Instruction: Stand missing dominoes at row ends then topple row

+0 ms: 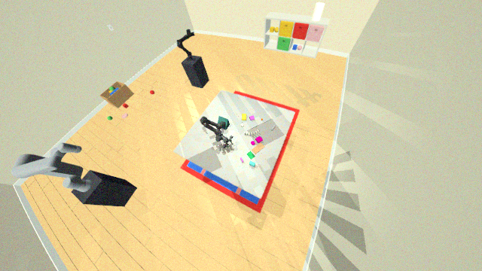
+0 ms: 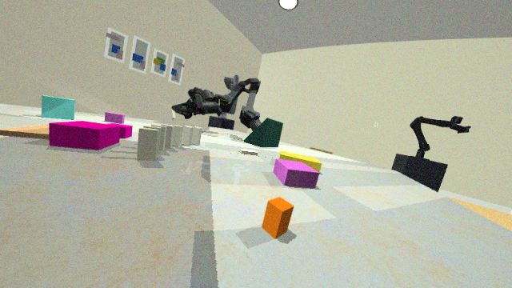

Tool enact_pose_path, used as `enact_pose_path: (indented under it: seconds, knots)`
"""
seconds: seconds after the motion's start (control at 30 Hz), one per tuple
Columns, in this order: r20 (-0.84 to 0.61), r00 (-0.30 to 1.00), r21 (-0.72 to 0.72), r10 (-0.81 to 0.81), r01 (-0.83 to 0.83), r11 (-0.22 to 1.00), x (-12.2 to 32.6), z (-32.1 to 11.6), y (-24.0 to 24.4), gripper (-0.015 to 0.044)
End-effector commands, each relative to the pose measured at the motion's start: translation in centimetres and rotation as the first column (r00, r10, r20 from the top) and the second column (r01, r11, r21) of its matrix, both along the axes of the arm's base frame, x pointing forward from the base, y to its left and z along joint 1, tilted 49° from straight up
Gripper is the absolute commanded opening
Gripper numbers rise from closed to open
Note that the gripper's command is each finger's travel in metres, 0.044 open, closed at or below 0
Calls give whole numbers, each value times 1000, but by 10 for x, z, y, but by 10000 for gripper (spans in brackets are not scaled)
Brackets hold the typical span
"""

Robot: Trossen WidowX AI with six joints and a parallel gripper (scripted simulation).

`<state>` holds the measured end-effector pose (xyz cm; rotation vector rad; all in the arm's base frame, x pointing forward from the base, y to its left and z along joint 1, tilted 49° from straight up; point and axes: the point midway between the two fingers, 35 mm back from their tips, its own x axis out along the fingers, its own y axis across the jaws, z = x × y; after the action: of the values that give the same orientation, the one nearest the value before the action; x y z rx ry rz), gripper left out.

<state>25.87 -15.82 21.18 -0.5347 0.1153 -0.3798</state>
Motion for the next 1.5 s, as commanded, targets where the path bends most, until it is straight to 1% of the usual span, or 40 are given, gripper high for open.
enact_pose_path:
  seconds: [0.0,0.33,1.03,1.47]
  knots:
    - [36,999,-112,28,-24,993,-12,1,8,107]
    - [98,992,-349,79,-40,936,-36,7,27,107]
    - [98,992,-353,80,-40,935,-36,7,27,107]
    - [74,994,-362,76,-44,931,-34,-3,11,107]
